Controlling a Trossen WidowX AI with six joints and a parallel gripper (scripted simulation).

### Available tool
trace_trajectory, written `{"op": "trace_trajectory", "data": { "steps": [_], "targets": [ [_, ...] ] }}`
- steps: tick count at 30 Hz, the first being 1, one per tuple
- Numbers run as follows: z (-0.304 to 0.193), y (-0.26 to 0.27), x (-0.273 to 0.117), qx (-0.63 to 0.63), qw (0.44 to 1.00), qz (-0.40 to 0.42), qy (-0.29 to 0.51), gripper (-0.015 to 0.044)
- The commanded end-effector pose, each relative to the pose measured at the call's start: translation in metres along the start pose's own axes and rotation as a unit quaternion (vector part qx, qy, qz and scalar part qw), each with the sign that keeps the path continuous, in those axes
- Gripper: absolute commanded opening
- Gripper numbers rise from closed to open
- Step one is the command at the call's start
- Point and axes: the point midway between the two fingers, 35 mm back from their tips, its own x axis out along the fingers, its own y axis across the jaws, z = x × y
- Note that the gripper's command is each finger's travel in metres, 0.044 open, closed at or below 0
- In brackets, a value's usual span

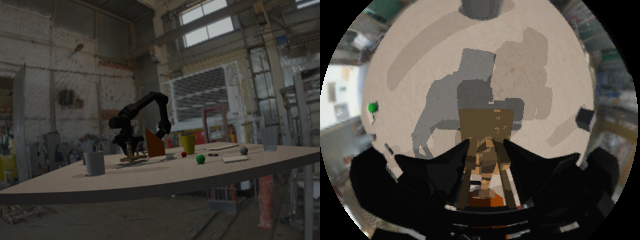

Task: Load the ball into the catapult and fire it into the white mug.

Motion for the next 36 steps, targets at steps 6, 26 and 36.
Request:
{"op": "trace_trajectory", "data": {
  "steps": [6, 26, 36],
  "targets": [
    [0.001, 0.0, 0.01, 0.003, 1.0, 0.003, -0.005, 0.0],
    [0.0, 0.001, 0.016, 0.0, 1.0, 0.0, 0.0, 0.0263],
    [0.0, -0.001, -0.073, 0.002, 1.0, -0.002, 0.0, 0.044]
  ]
}}
